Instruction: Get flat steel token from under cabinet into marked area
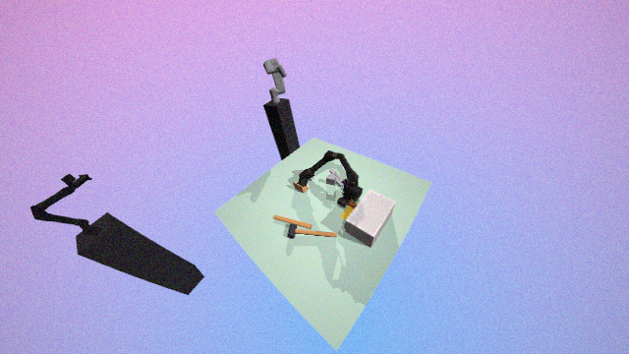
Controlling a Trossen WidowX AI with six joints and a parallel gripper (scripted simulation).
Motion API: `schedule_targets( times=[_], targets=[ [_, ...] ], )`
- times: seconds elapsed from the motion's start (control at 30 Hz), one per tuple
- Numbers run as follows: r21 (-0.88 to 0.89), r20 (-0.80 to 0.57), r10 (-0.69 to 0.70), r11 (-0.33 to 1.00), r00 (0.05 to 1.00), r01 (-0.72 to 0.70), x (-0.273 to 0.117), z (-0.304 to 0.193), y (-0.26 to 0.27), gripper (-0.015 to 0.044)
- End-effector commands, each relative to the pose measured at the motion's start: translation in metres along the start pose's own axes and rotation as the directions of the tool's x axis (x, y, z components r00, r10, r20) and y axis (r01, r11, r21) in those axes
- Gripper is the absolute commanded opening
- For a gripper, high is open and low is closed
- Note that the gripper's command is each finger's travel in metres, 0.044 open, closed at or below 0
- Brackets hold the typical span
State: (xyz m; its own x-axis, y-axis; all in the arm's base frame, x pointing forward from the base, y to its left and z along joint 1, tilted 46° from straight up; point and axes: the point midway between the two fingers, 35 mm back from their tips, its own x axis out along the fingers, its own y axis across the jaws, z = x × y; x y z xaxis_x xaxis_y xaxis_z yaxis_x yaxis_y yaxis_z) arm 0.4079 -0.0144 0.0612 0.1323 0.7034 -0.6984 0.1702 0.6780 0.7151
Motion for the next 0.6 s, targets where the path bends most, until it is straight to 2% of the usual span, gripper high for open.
schedule_targets(
  times=[0.0,0.57],
  targets=[
    [0.006,0.0,-0.003,1.0,1.0,0.003,0.001,0.0007,-0.0096,0.0],
    [0.006,0.0,-0.003,1.0,1.0,0.003,0.001,-0.0021,-0.0115,0.0]
  ],
)
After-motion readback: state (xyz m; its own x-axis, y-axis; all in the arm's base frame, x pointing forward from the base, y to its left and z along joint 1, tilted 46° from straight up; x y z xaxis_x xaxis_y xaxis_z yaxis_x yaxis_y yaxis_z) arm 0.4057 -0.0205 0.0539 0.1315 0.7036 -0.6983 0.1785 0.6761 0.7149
